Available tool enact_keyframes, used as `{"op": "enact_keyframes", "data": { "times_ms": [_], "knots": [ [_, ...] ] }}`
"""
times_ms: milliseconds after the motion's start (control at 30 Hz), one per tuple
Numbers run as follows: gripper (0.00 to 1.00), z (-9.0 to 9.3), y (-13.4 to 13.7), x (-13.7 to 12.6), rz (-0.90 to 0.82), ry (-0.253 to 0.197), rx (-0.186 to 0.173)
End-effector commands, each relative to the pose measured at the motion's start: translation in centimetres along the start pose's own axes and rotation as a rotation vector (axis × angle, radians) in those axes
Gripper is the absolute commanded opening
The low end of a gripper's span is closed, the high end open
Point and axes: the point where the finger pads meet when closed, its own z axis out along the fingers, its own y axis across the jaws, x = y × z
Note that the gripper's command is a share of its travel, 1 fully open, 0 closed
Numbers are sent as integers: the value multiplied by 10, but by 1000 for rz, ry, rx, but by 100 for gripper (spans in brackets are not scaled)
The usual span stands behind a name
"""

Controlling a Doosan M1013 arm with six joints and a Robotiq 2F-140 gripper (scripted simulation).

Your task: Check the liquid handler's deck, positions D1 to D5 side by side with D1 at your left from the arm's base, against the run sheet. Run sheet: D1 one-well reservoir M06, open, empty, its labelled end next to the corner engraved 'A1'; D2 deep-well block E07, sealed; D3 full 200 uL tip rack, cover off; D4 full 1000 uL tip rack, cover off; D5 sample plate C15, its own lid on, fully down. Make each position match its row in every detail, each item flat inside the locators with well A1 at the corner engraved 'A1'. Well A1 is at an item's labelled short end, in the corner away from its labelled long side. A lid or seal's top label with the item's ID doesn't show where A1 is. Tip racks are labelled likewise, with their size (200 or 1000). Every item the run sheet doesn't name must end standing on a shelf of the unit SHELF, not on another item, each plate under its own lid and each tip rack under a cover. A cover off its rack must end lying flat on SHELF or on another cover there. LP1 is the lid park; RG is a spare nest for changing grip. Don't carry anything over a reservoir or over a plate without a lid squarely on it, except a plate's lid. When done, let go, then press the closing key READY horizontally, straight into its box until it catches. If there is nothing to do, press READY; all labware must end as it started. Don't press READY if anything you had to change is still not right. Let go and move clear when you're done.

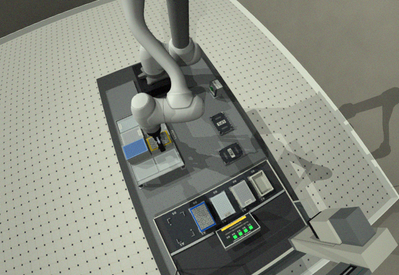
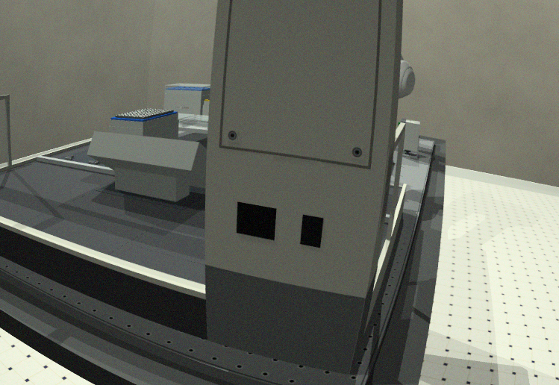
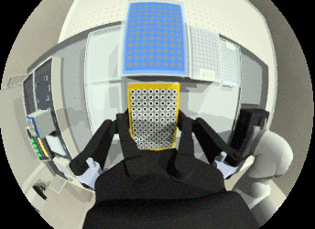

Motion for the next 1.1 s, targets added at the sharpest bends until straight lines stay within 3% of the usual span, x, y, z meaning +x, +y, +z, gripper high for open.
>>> {"op": "enact_keyframes", "data": {
  "times_ms": [0, 567, 600, 1067],
  "knots": [
    [10, 0, 0, 0, 0, 0, 1],
    [10, 4, 0, 0, 0, 0, 1],
    [66, 4, 0, 0, 0, 0, 1],
    [66, 4, 0, 0, 0, 0, 1]
  ]
}}
